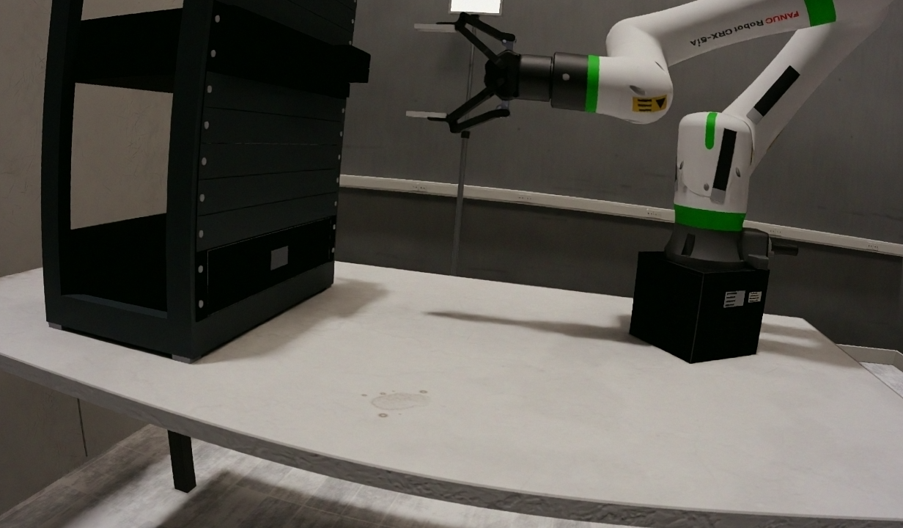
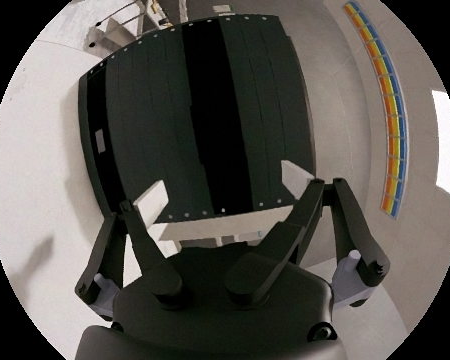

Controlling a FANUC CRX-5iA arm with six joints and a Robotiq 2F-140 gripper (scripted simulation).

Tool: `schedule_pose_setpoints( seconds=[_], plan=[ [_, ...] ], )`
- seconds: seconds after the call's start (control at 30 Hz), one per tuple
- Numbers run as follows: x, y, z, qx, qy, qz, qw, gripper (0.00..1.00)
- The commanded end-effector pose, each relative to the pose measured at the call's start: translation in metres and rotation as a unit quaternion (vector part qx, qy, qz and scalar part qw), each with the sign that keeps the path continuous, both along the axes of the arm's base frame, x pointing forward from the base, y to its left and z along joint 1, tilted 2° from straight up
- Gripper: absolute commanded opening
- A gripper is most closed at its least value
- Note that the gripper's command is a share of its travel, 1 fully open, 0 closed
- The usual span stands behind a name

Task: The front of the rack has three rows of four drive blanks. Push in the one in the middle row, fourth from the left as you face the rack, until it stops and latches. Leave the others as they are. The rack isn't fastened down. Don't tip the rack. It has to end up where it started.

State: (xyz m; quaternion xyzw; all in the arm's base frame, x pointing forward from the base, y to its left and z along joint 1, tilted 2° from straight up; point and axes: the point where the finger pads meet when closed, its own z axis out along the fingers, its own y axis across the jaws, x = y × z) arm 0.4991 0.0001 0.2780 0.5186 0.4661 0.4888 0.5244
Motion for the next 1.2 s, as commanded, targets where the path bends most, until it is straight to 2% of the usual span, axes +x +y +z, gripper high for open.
schedule_pose_setpoints(
  seconds=[0.0,0.53,1.0,1.17],
  plan=[
    [0.000,0.000,0.001,0.000,-0.001,0.000,1.000,1.00],
    [0.010,-0.013,-0.002,0.000,-0.001,0.000,1.000,1.00],
    [0.056,-0.072,-0.013,0.000,-0.001,0.000,1.000,1.00],
    [0.062,-0.080,-0.015,0.000,-0.001,0.000,1.000,1.00]
  ],
)
